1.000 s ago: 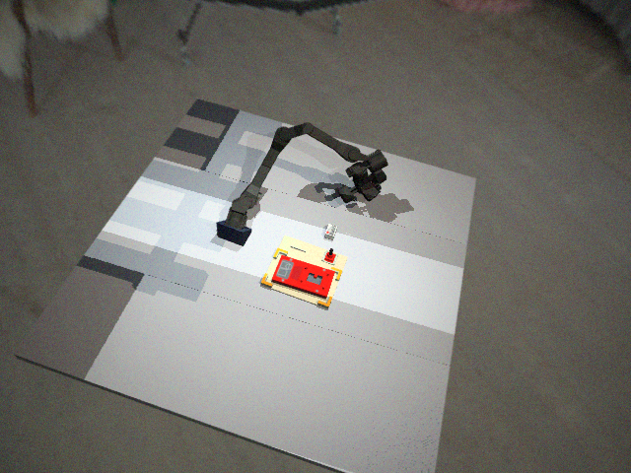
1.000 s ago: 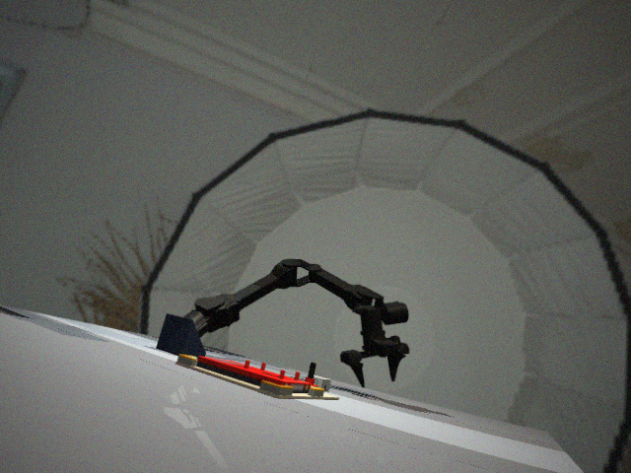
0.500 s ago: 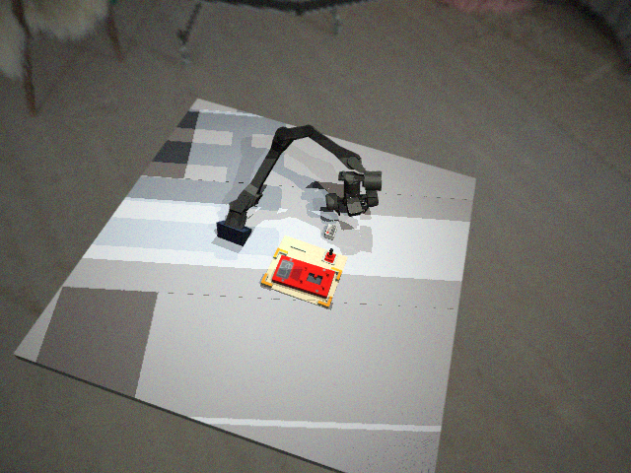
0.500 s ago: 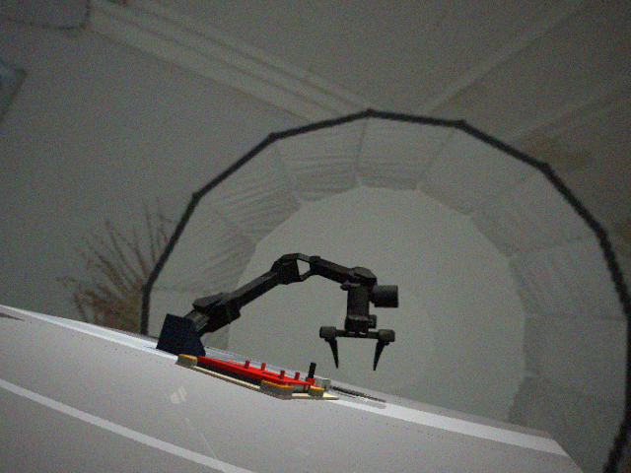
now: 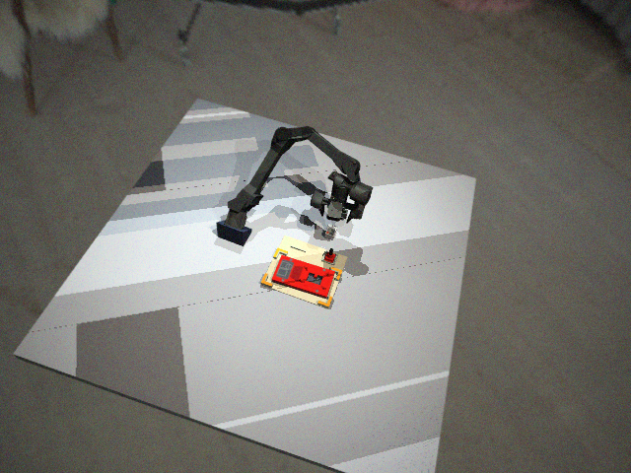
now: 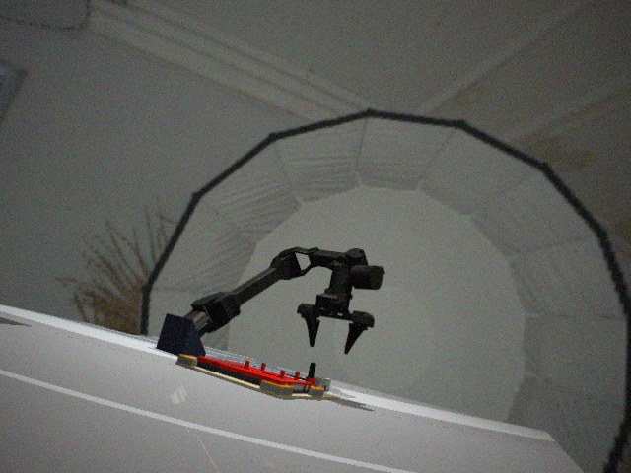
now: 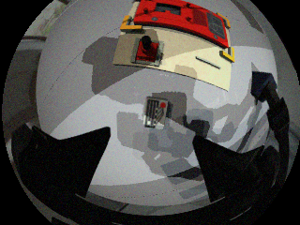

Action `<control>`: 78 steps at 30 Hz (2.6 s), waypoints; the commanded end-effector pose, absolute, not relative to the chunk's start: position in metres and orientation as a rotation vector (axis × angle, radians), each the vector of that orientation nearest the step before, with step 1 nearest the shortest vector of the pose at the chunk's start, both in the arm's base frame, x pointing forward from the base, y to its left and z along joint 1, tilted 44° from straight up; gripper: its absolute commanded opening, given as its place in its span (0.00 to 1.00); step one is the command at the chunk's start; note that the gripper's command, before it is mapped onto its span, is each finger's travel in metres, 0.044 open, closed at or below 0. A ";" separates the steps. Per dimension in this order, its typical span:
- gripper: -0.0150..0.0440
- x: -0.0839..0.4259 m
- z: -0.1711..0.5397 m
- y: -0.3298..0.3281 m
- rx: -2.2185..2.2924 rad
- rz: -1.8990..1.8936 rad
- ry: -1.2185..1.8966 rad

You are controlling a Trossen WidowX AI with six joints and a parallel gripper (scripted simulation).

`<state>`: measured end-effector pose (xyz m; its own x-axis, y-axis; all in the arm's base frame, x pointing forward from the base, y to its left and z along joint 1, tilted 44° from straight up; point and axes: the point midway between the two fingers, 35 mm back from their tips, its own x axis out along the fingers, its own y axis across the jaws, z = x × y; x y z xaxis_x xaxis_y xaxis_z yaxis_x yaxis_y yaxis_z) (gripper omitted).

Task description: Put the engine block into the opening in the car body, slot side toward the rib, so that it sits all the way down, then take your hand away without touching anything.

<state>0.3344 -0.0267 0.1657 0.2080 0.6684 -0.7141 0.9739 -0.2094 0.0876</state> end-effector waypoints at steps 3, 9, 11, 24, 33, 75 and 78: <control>1.00 0.334 0.151 -0.016 1.953 -0.763 1.534; 1.00 0.337 0.139 -0.004 1.954 -0.762 1.535; 1.00 0.338 0.136 -0.001 1.954 -0.762 1.534; 1.00 0.342 0.121 0.013 1.954 -0.761 1.535; 1.00 0.345 0.111 0.023 1.955 -0.760 1.535; 0.25 0.341 0.146 -0.017 2.000 -0.814 1.514; 0.25 0.339 0.153 -0.024 2.007 -0.822 1.509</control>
